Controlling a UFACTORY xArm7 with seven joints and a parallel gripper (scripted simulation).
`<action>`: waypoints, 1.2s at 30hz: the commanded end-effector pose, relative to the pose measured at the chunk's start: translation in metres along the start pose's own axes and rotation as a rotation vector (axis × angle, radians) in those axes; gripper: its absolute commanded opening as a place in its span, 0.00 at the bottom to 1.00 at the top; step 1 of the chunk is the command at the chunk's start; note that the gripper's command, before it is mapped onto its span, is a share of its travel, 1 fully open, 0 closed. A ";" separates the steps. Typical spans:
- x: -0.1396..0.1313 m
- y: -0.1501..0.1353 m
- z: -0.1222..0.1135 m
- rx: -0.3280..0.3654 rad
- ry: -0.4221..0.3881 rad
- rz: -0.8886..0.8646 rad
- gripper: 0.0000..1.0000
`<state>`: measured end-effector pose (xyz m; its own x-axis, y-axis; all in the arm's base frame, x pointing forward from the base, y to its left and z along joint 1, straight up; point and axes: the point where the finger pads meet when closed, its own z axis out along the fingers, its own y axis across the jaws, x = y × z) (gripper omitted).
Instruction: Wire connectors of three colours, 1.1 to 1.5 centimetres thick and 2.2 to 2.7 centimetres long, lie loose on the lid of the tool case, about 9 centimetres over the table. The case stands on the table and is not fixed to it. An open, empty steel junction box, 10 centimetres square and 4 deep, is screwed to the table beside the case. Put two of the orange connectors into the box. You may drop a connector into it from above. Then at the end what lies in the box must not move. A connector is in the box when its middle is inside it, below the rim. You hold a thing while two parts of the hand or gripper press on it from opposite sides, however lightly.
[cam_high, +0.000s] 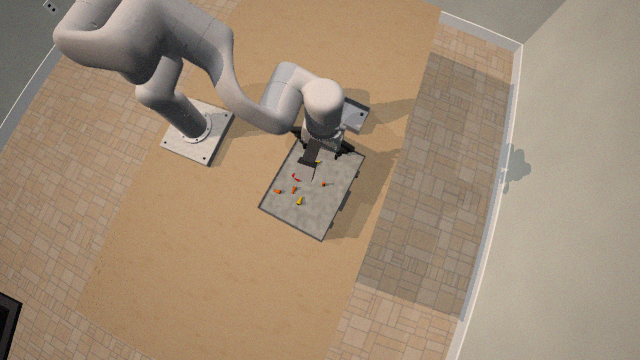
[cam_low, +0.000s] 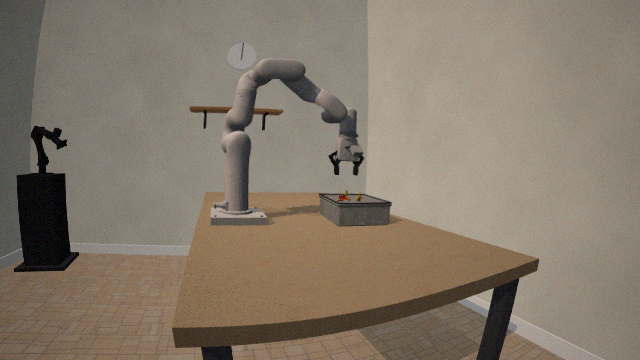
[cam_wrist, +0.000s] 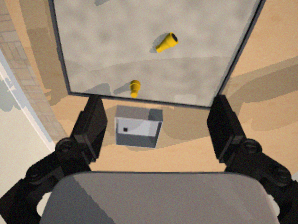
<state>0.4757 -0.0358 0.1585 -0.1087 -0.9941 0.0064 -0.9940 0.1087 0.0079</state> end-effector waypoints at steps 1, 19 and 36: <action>0.000 -0.001 -0.002 0.005 0.000 0.000 1.00; 0.001 -0.001 -0.003 0.005 0.000 0.002 1.00; 0.075 0.004 -0.095 0.005 -0.001 0.143 1.00</action>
<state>0.4645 -0.1071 0.2489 -0.2451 -0.9695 0.0063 -0.9695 0.2451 0.0012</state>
